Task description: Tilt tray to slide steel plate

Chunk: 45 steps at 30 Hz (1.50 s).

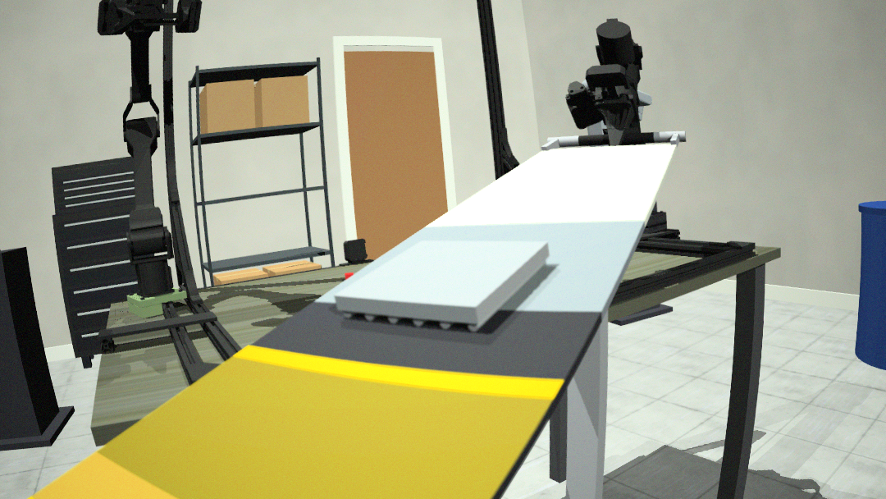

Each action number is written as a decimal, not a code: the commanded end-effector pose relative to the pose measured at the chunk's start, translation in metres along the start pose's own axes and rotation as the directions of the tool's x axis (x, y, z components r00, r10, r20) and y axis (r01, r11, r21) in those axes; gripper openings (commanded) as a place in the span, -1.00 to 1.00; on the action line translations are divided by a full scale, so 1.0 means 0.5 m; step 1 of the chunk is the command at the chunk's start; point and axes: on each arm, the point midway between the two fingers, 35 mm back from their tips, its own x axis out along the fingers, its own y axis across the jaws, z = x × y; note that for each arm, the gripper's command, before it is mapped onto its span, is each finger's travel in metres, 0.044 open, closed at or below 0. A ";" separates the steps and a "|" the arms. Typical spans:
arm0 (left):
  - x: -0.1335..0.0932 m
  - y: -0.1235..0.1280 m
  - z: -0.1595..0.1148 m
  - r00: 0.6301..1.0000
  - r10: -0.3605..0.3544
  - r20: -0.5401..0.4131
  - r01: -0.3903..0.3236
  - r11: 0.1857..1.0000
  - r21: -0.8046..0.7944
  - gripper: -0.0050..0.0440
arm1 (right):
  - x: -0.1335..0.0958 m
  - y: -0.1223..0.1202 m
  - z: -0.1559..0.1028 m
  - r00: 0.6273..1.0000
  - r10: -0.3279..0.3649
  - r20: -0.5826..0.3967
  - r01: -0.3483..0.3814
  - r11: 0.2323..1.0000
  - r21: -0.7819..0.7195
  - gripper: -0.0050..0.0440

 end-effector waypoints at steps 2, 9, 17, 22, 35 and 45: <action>-0.018 0.041 -0.001 0.998 0.064 -0.002 -0.064 0.998 0.002 -0.80 | 0.000 0.000 0.000 1.000 0.002 -0.001 -0.002 1.000 -0.003 1.00; -0.024 0.051 0.000 0.998 0.067 -0.002 -0.067 0.998 0.002 -0.80 | 0.000 0.000 0.000 1.000 0.002 -0.001 -0.002 1.000 -0.003 1.00; -0.026 0.055 0.000 0.997 0.073 -0.002 -0.073 0.997 0.002 -0.80 | 0.000 0.000 0.000 1.000 0.002 -0.001 -0.002 1.000 -0.003 1.00; -0.015 0.038 -0.001 0.997 0.074 -0.002 -0.074 0.997 0.002 -0.80 | 0.000 0.000 0.000 1.000 0.002 -0.001 -0.002 1.000 -0.003 1.00; -0.008 0.026 -0.001 0.998 0.058 -0.002 -0.058 0.998 0.002 -0.80 | 0.000 0.000 0.000 1.000 0.002 -0.001 -0.002 1.000 -0.003 1.00; -0.008 0.026 -0.001 0.998 0.058 -0.002 -0.058 0.998 0.002 -0.80 | 0.000 0.000 0.000 1.000 0.002 -0.001 -0.002 1.000 -0.003 1.00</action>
